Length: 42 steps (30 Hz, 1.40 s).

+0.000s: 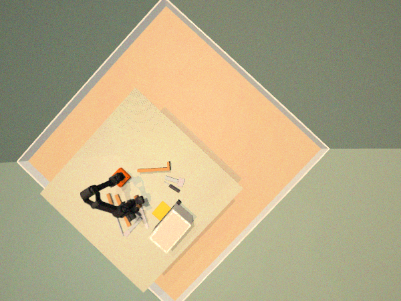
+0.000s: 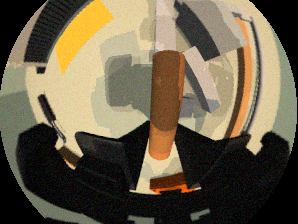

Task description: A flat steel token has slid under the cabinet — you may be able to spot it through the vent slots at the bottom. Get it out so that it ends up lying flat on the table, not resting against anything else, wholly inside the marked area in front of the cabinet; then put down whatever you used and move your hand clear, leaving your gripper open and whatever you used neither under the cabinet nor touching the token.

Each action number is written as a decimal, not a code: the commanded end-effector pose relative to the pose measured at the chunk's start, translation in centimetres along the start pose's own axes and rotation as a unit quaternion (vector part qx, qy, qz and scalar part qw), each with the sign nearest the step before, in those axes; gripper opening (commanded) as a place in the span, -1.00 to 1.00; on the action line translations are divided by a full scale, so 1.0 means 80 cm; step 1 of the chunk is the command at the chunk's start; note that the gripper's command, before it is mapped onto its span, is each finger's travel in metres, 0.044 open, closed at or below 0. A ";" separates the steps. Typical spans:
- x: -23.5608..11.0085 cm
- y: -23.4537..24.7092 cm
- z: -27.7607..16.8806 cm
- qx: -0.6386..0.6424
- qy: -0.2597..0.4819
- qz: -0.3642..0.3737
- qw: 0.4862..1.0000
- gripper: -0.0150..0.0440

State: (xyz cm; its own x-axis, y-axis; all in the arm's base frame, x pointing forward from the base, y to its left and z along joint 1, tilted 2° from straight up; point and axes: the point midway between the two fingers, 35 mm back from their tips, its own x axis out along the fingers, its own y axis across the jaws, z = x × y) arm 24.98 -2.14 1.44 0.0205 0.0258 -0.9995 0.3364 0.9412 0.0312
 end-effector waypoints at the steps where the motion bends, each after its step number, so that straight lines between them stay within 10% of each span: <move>1: -0.001 -0.002 -0.001 0.002 0.000 0.000 1.000 -0.49; 42: -0.003 -0.018 0.003 0.002 0.000 -0.002 1.000 -0.49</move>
State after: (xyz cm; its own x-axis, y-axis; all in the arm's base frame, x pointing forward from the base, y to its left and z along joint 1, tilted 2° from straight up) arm 24.72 -3.14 1.53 0.0185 0.0337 -0.9993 0.3222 0.9459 0.0379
